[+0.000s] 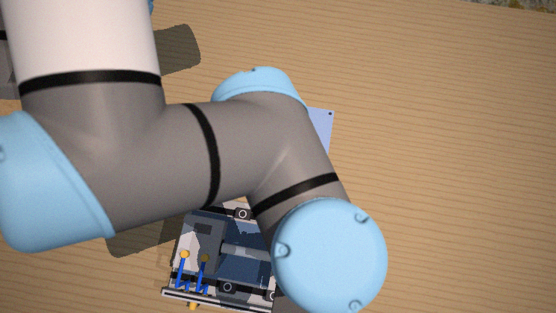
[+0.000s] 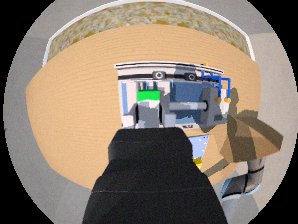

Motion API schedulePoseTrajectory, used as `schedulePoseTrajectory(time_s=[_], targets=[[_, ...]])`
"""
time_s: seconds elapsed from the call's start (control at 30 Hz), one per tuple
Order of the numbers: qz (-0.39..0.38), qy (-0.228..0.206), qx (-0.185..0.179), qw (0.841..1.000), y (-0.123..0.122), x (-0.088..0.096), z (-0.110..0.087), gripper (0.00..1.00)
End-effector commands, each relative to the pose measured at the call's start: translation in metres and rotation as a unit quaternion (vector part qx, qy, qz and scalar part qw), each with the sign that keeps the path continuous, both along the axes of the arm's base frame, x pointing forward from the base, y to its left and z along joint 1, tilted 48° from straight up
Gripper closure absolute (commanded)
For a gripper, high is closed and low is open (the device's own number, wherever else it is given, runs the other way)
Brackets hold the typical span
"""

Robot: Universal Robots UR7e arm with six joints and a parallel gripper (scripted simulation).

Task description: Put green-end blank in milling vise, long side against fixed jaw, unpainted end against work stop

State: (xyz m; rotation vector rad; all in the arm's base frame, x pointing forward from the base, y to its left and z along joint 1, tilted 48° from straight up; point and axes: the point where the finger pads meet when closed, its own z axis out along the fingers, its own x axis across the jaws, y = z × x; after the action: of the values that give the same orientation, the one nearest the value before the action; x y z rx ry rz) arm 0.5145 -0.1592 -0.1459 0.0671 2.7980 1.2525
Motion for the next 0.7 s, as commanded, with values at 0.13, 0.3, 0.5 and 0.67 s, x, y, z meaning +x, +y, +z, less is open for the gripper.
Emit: schedulePoseTrajectory(time_s=[0.13,0.3,0.5,0.67], targets=[[0.000,-0.001,-0.001,1.000,0.0001,0.0004,-0.0005,1.00],[0.000,-0.001,-0.001,1.000,0.0001,0.0004,-0.0005,1.00],[0.000,-0.001,-0.001,1.000,0.0006,0.0004,-0.0009,1.00],[0.000,-0.001,-0.001,1.000,0.0012,0.0005,-0.0015,1.00]])
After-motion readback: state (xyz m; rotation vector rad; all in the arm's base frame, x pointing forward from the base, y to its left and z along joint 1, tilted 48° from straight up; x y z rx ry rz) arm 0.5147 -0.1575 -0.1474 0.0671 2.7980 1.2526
